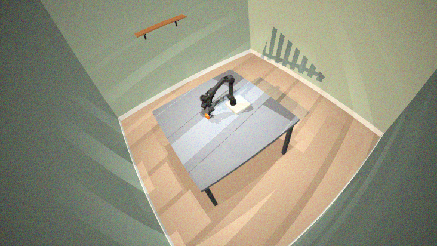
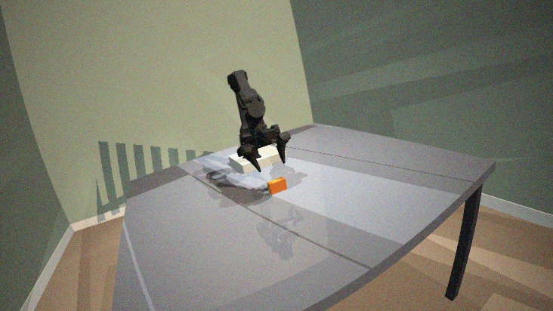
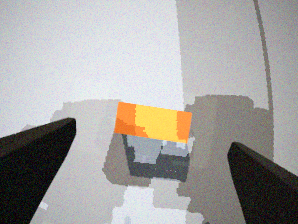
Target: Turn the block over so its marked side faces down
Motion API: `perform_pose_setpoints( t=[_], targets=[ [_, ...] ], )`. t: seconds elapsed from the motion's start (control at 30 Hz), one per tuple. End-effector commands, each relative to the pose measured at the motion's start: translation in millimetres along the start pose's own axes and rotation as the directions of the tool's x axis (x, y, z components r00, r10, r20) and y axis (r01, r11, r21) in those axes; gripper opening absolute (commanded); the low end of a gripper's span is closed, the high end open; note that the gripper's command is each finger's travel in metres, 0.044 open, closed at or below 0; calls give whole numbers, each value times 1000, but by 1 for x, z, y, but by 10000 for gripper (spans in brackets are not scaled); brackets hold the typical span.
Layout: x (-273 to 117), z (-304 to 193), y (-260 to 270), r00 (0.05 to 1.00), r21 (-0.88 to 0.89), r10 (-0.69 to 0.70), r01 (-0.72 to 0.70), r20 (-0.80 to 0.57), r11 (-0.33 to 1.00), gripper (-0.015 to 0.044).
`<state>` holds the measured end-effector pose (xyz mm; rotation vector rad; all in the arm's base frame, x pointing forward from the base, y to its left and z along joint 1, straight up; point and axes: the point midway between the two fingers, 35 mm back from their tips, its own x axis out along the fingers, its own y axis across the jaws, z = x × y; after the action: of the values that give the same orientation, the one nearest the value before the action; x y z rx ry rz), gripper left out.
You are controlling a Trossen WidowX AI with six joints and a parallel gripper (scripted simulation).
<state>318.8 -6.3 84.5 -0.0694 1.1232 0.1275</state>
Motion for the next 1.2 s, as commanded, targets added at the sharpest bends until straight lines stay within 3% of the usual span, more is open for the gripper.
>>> perform_pose_setpoints(
  t=[0.0, 0.27, 0.5, 0.67, 1.17],
  targets=[
    [-4, 13, -1, 989, 5, -3, 3, -150, 1000, 440],
    [-13, 29, 1, 916, -7, -12, 10, -401, 1000, 440],
    [-13, 29, 1, 914, -8, -13, 11, -406, 1000, 440],
    [19, 15, 1, 914, -8, -13, 10, -406, 1000, 440],
    [37, 7, -1, 913, -8, -13, 10, -407, 1000, 440]
  ],
)
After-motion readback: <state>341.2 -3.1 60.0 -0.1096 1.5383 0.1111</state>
